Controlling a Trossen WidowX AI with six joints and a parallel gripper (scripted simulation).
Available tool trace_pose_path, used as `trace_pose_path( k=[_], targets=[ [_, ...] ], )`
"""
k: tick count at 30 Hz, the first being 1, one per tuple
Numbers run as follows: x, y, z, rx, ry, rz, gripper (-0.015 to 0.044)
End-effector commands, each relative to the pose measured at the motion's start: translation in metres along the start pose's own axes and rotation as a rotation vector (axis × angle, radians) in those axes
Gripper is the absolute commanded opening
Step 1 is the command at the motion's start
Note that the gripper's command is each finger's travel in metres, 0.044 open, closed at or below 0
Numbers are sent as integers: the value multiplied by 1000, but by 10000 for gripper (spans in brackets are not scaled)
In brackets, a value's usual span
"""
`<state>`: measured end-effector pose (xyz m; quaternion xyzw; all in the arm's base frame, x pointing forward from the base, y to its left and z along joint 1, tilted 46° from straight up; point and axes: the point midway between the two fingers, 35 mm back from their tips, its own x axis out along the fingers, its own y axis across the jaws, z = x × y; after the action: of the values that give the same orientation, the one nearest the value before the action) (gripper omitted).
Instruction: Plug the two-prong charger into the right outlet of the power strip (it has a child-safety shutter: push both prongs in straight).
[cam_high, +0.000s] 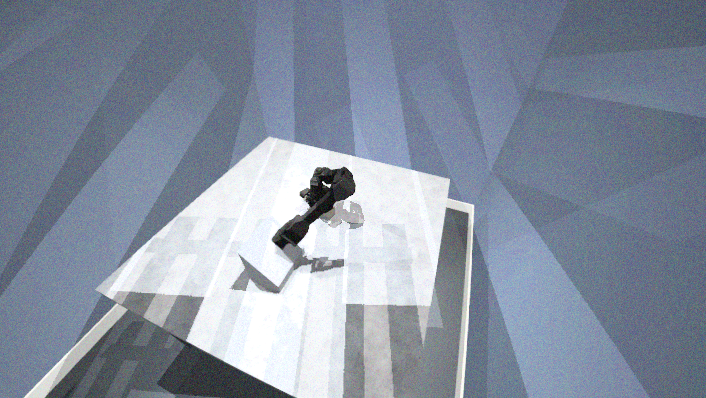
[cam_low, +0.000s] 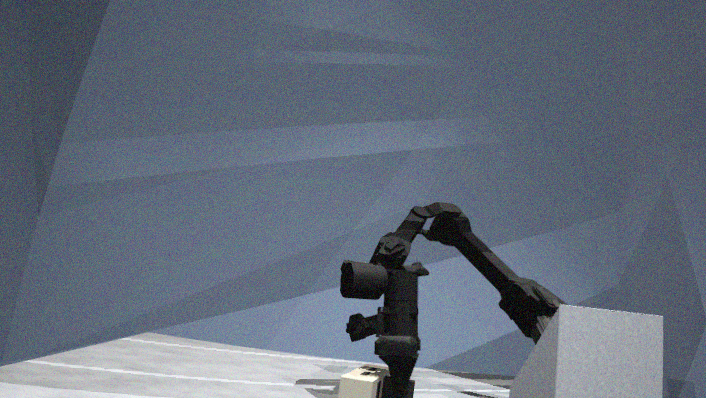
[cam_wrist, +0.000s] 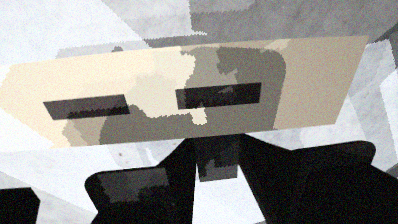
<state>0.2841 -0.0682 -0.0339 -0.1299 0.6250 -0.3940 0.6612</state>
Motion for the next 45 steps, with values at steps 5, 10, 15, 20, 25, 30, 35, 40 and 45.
trace_pose_path(
  k=[5, 10, 15, 20, 25, 30, 35, 40, 45],
  targets=[
    [0, 0, 1, 3, -2, 2, 289],
    [0, 0, 1, 3, -2, 2, 420],
    [0, 0, 0, 5, -4, 2, 440],
    [0, 0, -2, 8, -7, 1, 440],
    [0, 1, -4, 11, -10, 0, 440],
    [1, 1, -6, 14, -14, 0, 440],
    [1, 1, -8, 17, -17, -1, 440],
    [1, 1, -10, 20, -20, -1, 440],
    [1, 1, -11, 22, -23, -1, 440]
  ],
)
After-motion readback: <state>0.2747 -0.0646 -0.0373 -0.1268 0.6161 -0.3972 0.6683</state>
